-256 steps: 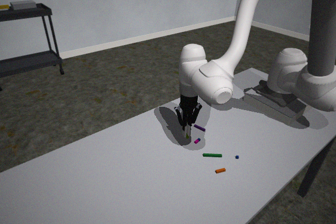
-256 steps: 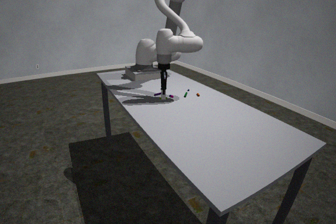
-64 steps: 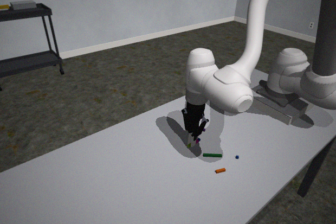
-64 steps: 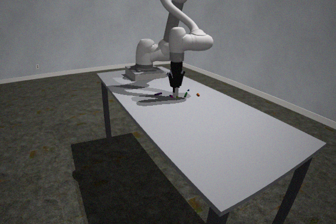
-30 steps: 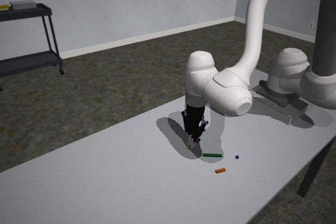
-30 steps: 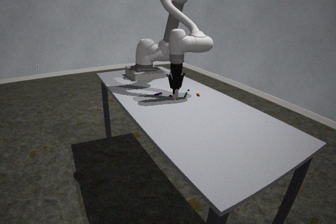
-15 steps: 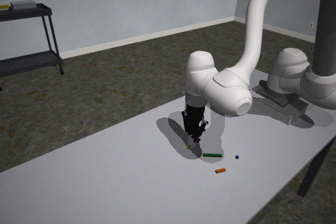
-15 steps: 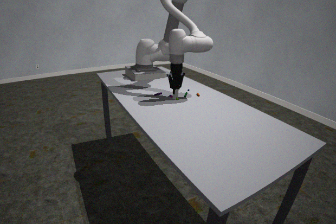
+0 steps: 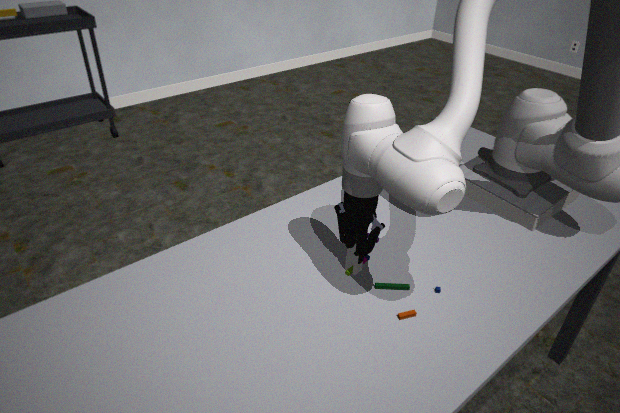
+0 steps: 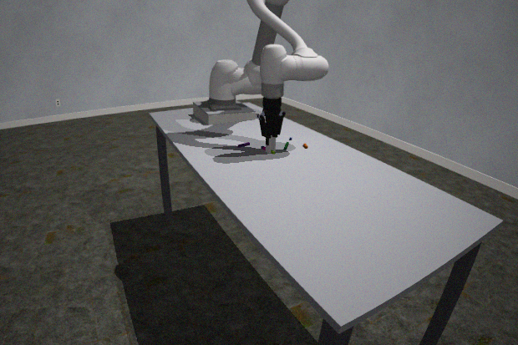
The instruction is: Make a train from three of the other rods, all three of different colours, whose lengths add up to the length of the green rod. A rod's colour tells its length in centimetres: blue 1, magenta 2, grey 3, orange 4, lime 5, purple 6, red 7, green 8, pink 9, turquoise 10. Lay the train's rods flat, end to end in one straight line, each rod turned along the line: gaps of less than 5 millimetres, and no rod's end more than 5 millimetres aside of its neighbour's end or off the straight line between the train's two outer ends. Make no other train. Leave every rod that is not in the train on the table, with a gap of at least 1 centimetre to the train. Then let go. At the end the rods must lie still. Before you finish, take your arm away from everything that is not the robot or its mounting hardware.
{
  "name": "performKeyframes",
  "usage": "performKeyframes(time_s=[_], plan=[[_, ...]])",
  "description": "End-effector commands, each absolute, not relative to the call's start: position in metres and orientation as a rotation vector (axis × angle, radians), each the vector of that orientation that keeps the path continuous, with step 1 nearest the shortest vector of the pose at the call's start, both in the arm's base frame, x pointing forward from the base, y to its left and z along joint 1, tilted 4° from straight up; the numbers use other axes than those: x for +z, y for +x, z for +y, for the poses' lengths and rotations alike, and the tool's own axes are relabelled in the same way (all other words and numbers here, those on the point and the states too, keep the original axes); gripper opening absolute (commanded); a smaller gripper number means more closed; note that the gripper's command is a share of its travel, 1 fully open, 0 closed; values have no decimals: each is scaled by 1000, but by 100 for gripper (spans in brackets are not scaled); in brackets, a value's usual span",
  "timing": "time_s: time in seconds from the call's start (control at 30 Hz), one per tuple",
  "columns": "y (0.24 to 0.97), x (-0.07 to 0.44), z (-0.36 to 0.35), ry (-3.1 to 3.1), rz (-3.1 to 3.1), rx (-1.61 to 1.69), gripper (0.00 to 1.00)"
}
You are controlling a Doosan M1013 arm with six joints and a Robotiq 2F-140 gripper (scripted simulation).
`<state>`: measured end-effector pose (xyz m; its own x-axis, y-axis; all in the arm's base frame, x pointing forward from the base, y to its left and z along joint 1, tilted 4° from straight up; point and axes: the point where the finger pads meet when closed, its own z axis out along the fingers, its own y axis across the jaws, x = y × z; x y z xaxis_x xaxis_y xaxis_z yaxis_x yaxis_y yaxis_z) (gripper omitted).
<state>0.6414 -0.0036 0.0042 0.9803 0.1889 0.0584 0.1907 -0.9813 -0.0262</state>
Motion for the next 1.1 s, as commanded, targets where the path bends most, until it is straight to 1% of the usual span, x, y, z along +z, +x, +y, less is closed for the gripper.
performKeyframes(time_s=[0.0,0.03,0.07,0.6,0.8,1.07], plan=[[641,4,-4,-3094,-297,-87,12],[641,4,-4,-3094,-297,-87,12],[641,4,-4,-3094,-297,-87,15],[641,9,-4,-3094,-297,-87,15],[640,22,-4,-3094,-297,-87,15],[638,64,-6,-3094,-297,-87,15]])
